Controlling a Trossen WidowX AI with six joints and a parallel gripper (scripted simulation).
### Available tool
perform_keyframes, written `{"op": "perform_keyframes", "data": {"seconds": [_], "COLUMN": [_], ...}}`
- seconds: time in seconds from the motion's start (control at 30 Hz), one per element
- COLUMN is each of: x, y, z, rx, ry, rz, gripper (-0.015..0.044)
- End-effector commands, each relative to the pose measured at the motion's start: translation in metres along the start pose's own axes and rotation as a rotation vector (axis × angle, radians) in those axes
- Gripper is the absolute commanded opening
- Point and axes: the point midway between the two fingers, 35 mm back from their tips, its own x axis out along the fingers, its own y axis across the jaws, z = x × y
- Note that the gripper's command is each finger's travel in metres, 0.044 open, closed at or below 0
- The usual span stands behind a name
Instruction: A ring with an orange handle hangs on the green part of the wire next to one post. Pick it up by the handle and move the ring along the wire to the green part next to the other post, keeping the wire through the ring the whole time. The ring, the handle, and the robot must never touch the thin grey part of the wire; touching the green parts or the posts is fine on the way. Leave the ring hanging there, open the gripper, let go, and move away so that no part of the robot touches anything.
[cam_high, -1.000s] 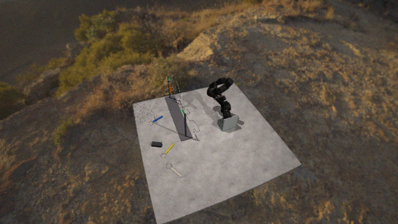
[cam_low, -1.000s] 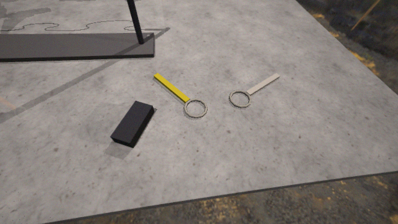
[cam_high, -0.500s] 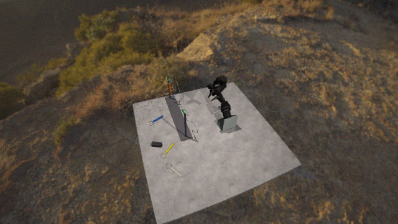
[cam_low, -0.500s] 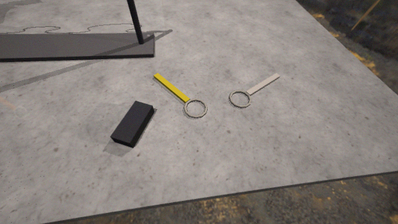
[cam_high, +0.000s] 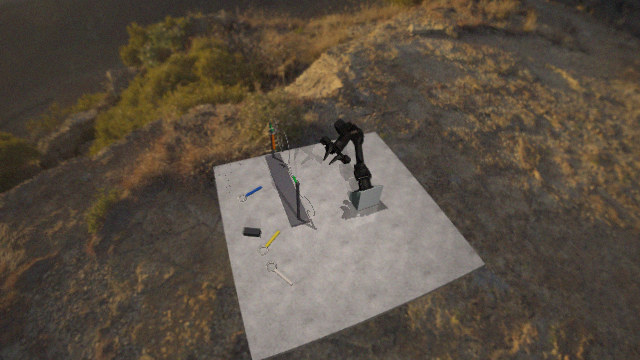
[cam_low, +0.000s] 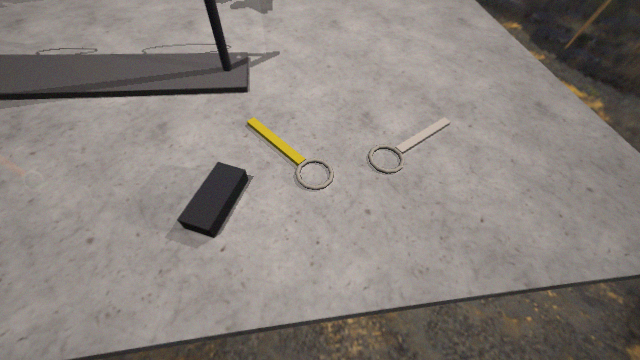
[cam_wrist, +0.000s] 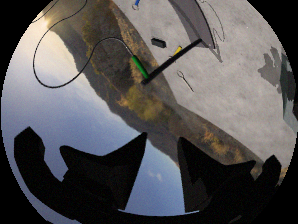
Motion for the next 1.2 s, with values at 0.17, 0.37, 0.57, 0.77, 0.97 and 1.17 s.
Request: {"op": "perform_keyframes", "data": {"seconds": [0.17, 0.37, 0.57, 0.77, 0.97, 1.17], "x": [0.033, 0.051, 0.065, 0.072, 0.079, 0.085], "y": [0.049, 0.081, 0.114, 0.143, 0.152, 0.155], "z": [0.019, 0.043, 0.077, 0.118, 0.149, 0.188], "rx": [-0.040, -0.088, -0.160, -0.255, -0.407, -0.613], "ry": [0.030, 0.033, 0.017, -0.022, -0.063, -0.113], "rz": [0.036, 0.095, 0.175, 0.260, 0.277, 0.276], "gripper": [0.0160, 0.0160, 0.0160, 0.0160, 0.0160, 0.0160]}}
